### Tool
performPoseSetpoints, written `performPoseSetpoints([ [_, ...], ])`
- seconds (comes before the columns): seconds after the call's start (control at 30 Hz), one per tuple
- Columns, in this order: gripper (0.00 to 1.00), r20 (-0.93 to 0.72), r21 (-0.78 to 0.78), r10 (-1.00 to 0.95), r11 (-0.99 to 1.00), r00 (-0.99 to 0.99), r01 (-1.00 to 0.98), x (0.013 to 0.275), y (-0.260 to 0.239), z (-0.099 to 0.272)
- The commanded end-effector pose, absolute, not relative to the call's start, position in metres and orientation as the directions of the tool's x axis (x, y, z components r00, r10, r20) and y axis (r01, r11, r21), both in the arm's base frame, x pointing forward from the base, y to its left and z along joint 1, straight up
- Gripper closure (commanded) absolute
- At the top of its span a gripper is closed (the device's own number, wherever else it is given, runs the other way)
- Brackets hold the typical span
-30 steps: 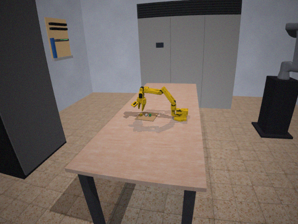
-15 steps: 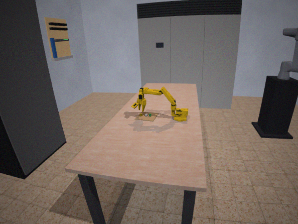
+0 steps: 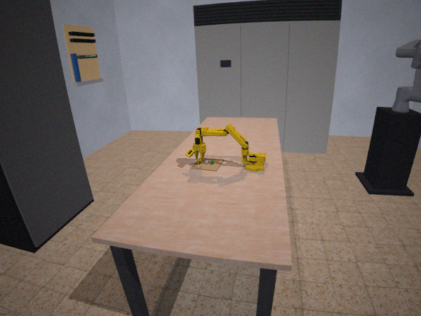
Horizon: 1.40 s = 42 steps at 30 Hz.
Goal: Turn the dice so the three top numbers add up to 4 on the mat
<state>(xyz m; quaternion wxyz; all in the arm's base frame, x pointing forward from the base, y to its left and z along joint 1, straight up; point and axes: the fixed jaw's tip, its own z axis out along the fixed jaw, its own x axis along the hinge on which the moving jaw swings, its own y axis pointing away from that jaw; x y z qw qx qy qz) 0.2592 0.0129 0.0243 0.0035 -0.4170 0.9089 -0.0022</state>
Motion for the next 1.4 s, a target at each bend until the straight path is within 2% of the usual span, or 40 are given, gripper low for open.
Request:
performPoseSetpoints([
  [0.0, 0.75, -0.029, -0.031, -0.757, 0.654, -0.653, -0.756, 0.2633, 0.0148, 0.0281],
  [0.77, 0.75, -0.021, -0.022, -0.757, 0.653, -0.653, -0.757, 0.2635, 0.0146, 0.0201],
  [1.37, 0.84, -0.02, -0.022, -0.757, 0.653, -0.653, -0.757, 0.2679, 0.0111, 0.0203],
])
